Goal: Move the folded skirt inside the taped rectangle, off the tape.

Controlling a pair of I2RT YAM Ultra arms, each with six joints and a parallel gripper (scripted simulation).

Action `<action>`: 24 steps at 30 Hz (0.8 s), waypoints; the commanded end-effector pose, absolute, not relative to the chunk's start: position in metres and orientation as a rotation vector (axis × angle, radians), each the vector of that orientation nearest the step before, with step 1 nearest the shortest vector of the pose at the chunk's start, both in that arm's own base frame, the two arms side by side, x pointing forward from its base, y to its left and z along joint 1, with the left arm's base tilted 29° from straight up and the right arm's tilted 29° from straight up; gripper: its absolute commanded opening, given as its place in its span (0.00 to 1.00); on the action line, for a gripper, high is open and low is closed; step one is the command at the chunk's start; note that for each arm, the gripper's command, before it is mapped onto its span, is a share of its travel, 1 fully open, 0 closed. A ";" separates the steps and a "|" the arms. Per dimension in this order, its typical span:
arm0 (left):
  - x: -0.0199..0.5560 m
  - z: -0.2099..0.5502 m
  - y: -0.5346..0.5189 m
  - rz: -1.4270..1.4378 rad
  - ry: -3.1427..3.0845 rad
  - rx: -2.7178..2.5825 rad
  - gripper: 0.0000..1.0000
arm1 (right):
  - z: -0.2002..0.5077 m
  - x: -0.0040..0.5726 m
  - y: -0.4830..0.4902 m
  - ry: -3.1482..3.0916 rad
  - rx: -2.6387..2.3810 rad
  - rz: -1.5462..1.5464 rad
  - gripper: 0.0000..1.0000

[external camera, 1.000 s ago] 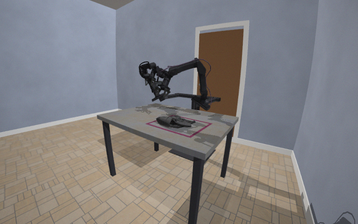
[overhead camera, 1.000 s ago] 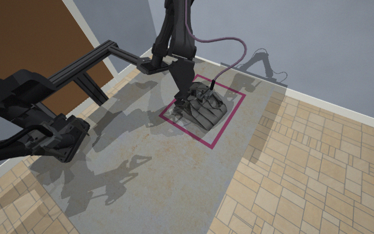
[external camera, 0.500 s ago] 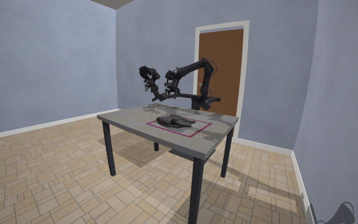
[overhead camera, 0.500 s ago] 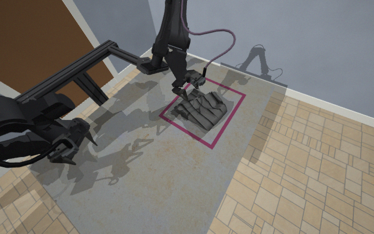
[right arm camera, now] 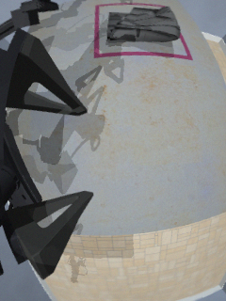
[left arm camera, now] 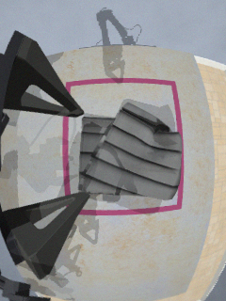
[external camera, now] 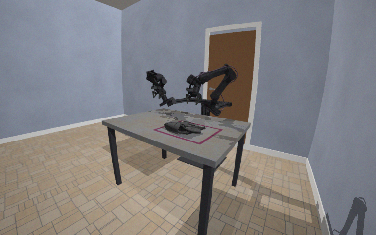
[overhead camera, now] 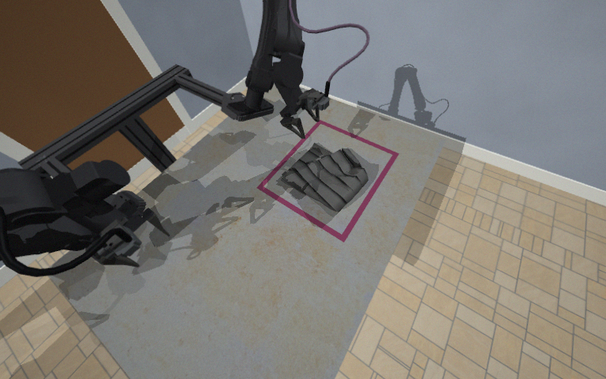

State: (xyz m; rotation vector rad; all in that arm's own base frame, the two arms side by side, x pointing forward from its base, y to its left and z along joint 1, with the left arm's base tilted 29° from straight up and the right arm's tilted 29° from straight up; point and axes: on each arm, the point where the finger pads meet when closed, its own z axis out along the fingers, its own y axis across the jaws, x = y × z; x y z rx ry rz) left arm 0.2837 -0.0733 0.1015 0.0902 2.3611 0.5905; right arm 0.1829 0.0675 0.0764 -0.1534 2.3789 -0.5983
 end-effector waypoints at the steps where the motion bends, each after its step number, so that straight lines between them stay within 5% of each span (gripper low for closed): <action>1: 0.262 0.110 -0.053 0.593 2.364 0.128 0.90 | 0.078 0.187 0.070 2.358 -0.161 -0.575 0.90; 24: 0.170 0.135 0.053 0.589 2.359 0.118 0.90 | 0.078 0.187 0.070 2.358 -0.161 -0.575 0.90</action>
